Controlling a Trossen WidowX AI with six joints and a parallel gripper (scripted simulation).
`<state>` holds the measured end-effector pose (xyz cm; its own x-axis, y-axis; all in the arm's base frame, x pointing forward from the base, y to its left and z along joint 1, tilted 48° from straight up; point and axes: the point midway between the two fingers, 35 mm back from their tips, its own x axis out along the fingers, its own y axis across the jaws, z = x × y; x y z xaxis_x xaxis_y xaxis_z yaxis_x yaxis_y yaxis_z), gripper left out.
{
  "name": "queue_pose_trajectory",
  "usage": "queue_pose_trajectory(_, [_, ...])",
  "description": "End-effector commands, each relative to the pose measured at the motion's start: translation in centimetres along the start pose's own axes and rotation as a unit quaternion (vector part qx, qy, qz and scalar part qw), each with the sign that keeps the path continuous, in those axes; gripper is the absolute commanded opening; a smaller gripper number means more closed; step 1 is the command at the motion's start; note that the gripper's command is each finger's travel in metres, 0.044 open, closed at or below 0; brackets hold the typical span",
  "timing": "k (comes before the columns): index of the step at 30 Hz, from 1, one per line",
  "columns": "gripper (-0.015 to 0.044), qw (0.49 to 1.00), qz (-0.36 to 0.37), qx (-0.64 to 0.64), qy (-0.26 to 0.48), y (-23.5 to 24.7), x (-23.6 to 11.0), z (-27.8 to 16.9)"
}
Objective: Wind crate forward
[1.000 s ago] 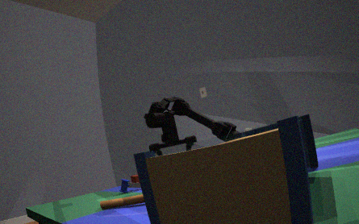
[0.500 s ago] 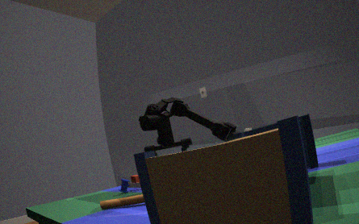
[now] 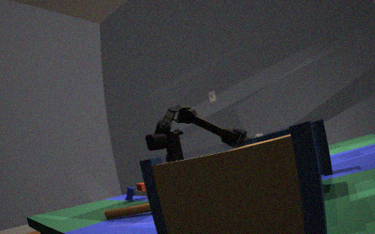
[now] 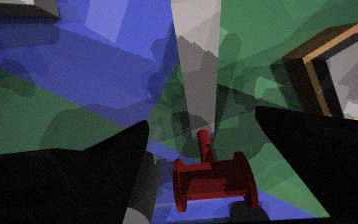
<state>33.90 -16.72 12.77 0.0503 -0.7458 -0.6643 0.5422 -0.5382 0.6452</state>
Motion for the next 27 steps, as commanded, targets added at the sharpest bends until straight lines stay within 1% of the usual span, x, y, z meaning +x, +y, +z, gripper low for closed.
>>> queue_pose_trajectory(1, [0.0440, 1.000, -0.004, -0.003, -0.001, -0.2, 1.4, 0.1])
queue_pose_trajectory(16, [0.0440, 1.000, -0.004, -0.003, -0.001, -0.2, 3.0, 0.1])
queue_pose_trajectory(17, [0.0414, 1.000, -0.001, -0.001, -0.002, -0.1, 2.5, 0.1])
queue_pose_trajectory(26, [0.0177, 1.000, -0.001, -0.001, -0.002, -0.1, 2.5, 0.1])
queue_pose_trajectory(27, [0.0171, 1.000, -0.001, -0.001, -0.002, -0.1, 2.5, 0.1])
